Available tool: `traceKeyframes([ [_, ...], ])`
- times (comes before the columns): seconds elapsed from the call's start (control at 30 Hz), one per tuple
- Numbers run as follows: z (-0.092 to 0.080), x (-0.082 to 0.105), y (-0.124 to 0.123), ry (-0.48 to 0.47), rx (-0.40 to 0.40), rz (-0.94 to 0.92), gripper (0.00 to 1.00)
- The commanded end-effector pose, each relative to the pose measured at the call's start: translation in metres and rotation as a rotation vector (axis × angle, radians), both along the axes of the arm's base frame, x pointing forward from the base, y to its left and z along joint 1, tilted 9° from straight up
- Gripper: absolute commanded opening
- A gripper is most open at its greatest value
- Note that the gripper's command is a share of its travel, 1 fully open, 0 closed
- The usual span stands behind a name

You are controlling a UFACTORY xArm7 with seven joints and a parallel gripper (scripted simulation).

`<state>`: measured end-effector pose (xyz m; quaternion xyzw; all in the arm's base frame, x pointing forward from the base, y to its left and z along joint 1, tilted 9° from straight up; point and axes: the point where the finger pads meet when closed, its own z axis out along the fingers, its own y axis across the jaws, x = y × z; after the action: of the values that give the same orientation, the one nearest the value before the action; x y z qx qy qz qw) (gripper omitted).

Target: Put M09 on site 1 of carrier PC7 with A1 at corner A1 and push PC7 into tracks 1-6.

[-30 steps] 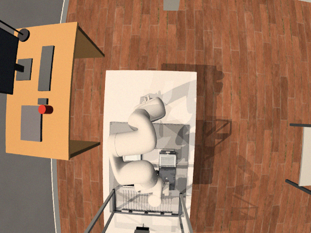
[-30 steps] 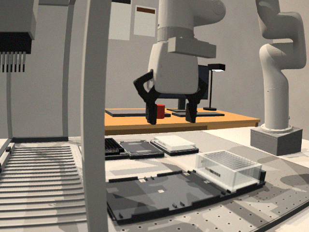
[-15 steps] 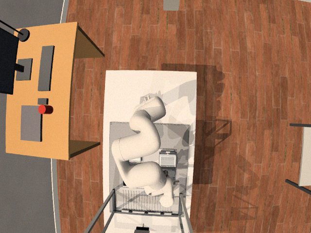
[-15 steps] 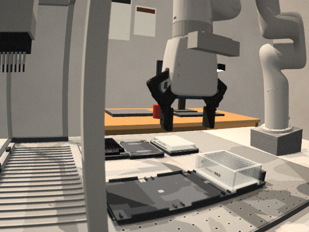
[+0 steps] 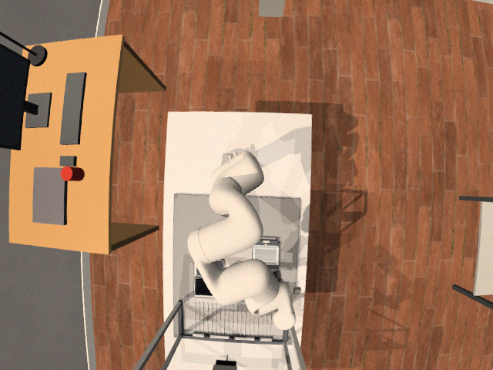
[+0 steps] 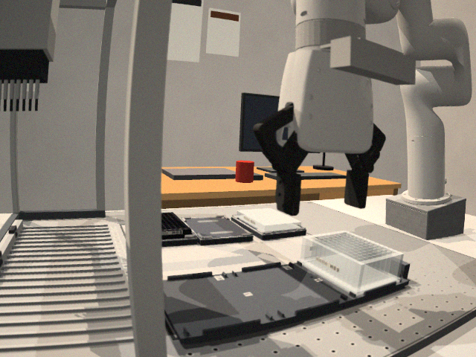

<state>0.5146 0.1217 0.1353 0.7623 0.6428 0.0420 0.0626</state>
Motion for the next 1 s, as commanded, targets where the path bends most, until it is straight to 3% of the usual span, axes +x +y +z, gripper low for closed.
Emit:
traceKeyframes([
  [0.0,0.002,0.006,0.025,-0.004,0.0,0.0,1.0],
  [0.23,0.001,0.011,0.055,-0.004,0.0,0.0,1.0],
  [0.97,-0.006,0.012,0.055,-0.004,0.0,0.0,1.0],
])
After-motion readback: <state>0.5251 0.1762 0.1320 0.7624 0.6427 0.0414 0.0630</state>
